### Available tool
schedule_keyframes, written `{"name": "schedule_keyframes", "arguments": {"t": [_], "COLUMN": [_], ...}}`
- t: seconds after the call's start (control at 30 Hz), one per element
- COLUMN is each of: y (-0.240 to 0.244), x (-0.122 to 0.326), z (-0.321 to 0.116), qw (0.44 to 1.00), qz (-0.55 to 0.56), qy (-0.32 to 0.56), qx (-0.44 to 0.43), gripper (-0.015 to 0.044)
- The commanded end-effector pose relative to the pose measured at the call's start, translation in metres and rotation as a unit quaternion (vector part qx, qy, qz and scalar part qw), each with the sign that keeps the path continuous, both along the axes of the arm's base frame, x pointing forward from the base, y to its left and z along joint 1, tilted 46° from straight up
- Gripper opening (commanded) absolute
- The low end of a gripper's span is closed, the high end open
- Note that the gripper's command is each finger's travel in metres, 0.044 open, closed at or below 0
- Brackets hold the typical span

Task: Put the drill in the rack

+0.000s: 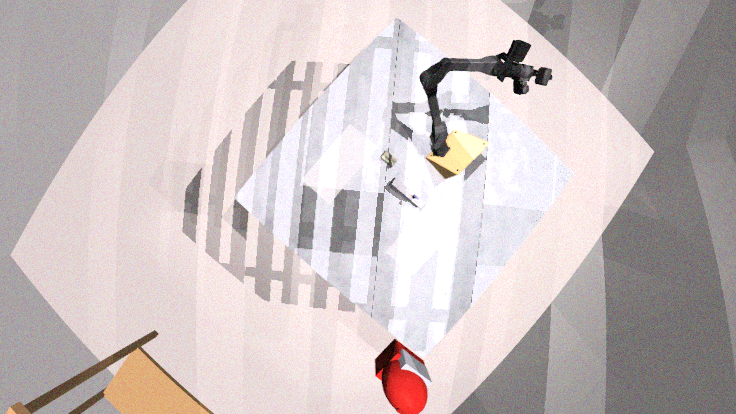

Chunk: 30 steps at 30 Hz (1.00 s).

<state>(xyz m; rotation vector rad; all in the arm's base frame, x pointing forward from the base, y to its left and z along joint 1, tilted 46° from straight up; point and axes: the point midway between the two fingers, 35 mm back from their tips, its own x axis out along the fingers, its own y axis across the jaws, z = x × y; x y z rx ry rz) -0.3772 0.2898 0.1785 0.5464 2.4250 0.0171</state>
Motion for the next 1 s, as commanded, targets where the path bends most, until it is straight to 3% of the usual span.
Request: {"name": "schedule_keyframes", "arguments": {"t": [0.0, 0.3, 0.47, 0.73, 0.97], "y": [0.000, 0.006, 0.056, 0.114, 0.125], "x": [0.000, 0.006, 0.065, 0.191, 0.312], "z": [0.000, -0.003, -0.031, -0.075, -0.108], "qw": [1.000, 1.000, 0.993, 0.962, 0.919], "qz": [0.000, 0.000, -0.034, -0.081, -0.089], "qy": [0.000, -0.009, -0.102, -0.261, -0.383], "qx": [0.000, 0.010, 0.040, 0.026, -0.033], "gripper": [0.0374, 0.0137, 0.0006, 0.0000, 0.0000]}}
